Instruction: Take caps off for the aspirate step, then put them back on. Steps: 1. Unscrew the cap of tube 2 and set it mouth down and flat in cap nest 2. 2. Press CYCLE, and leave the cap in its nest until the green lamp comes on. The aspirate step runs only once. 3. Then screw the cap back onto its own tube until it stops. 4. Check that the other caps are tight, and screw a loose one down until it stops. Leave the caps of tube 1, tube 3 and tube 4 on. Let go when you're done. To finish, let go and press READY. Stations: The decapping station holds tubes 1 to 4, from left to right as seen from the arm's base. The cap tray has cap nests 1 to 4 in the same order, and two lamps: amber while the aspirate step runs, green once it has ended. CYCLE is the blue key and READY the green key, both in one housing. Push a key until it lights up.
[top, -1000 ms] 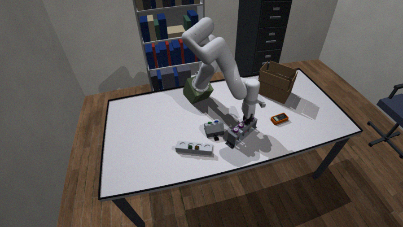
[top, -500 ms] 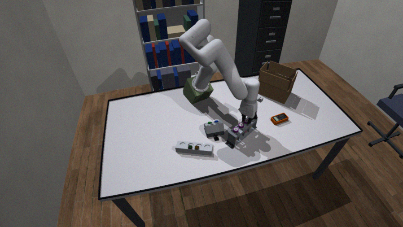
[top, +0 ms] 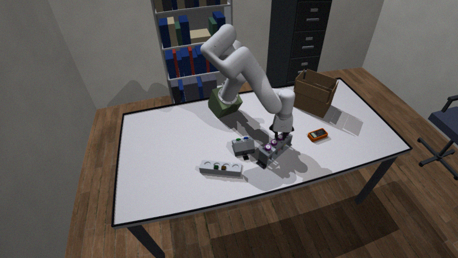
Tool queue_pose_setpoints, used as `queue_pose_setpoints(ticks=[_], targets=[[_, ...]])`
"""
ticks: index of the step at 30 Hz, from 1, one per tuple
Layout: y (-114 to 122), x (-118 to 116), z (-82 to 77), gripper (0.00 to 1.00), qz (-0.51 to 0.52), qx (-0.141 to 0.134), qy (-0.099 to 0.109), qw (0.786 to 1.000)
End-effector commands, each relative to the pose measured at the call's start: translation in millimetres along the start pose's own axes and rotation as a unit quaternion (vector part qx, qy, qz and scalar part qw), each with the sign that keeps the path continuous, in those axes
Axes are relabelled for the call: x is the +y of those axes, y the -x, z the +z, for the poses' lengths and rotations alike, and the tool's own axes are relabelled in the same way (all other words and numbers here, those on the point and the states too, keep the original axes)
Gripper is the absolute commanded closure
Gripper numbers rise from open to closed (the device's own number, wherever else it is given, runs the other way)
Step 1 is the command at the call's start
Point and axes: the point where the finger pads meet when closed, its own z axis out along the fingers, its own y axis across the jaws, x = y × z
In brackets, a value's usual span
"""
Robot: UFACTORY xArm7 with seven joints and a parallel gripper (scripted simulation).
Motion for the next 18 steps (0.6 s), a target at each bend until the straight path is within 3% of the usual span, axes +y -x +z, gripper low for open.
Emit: queue_pose_setpoints(ticks=[1, 3, 4, 16, 18], targets=[[0.9, 0.9, -0.9, 1.0, -0.036, 0.012, -0.001, 0.999], [0.9, 0.9, -0.8, 1.0, -0.036, 0.012, -0.001, 0.999], [0.9, 0.9, -0.8, 0.54, -0.036, 0.012, -0.001, 0.999], [0.9, 0.9, -0.8, 0.54, -0.036, 0.012, -0.001, 0.999], [0.9, 0.9, -0.8, 0.54, 0.047, 0.011, -0.002, 0.999]])
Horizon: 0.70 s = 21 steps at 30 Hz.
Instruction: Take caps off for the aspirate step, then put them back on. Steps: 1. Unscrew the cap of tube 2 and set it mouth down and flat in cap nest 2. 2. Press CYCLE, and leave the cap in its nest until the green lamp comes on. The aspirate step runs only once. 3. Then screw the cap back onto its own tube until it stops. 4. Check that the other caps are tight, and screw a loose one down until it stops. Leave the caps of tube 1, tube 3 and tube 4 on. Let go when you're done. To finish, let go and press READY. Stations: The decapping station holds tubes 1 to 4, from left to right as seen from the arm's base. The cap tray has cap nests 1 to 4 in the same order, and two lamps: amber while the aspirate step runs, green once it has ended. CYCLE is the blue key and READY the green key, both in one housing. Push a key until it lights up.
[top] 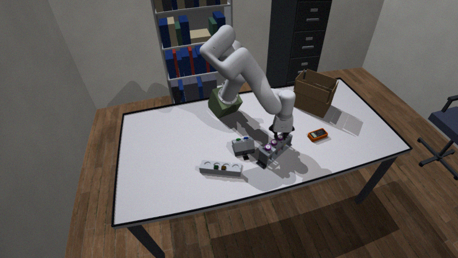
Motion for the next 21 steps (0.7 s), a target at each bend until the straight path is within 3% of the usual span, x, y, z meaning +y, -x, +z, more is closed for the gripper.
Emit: queue_pose_setpoints(ticks=[1, 5, 10, 15, 20, 21], targets=[[0.8, 1.0, -0.7, 0.54, 0.119, -0.001, 0.001, 0.993], [0.8, 1.0, -0.7, 0.54, 0.174, -0.001, 0.001, 0.985], [0.8, 1.1, -0.7, 0.54, 0.338, 0.0, 0.002, 0.941], [0.9, 1.1, -0.7, 0.54, 0.467, 0.001, 0.001, 0.884], [0.9, 1.1, -0.7, 0.54, 0.586, 0.001, 0.001, 0.81], [0.9, 1.1, -0.7, 0.54, 0.586, 0.001, 0.001, 0.81]])
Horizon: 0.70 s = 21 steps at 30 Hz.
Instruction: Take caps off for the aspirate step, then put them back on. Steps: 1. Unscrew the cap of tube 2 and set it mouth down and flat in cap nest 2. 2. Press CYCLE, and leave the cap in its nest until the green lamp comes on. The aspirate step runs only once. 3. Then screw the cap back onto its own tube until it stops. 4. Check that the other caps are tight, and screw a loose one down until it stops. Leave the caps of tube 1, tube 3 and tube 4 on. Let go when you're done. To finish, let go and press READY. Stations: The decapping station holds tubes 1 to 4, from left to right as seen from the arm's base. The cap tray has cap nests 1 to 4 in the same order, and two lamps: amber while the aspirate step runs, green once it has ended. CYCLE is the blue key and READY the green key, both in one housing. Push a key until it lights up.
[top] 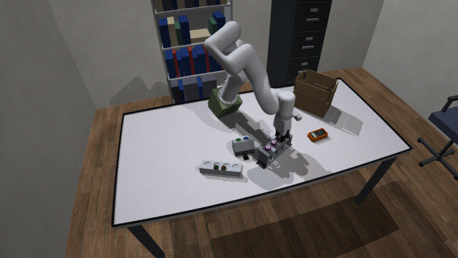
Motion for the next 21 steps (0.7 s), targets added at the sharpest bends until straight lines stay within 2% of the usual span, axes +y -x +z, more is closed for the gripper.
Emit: queue_pose_setpoints(ticks=[1, 3, 5, 12, 13, 21], targets=[[-0.7, 1.2, -0.9, 0.54, 0.082, -0.011, 0.018, 0.996], [-0.7, 1.2, -0.9, 0.54, 0.175, -0.01, 0.02, 0.984], [-0.7, 1.2, -1.0, 0.54, 0.221, -0.008, 0.019, 0.975], [-0.8, 1.2, -1.1, 0.54, 0.233, -0.009, 0.02, 0.972], [-0.8, 1.2, -1.1, 1.0, 0.233, -0.009, 0.02, 0.972], [-0.8, 1.1, -1.1, 1.0, 0.233, -0.009, 0.02, 0.972]])
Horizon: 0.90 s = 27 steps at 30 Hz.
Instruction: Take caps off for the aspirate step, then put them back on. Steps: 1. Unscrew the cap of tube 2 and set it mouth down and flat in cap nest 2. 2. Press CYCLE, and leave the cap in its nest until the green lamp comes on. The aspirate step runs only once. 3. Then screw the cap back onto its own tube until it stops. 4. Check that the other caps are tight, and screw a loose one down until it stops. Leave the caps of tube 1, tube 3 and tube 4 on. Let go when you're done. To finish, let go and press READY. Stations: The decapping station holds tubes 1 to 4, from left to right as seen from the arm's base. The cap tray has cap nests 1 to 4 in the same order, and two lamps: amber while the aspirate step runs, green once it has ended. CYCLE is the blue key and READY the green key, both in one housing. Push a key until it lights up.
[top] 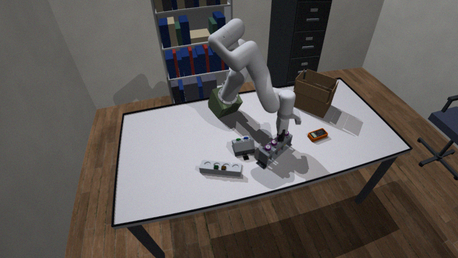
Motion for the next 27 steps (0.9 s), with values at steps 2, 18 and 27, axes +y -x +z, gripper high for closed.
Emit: queue_pose_setpoints(ticks=[2, 18, 27], targets=[[-1.1, 0.9, -0.8, 1.0, 0.0, 0.001, 0.001, 1.0], [-1.1, 0.8, -1.0, 1.0, -0.247, 0.001, 0.001, 0.969], [-1.1, 0.7, -1.2, 1.0, -0.457, 0.001, 0.002, 0.889]])
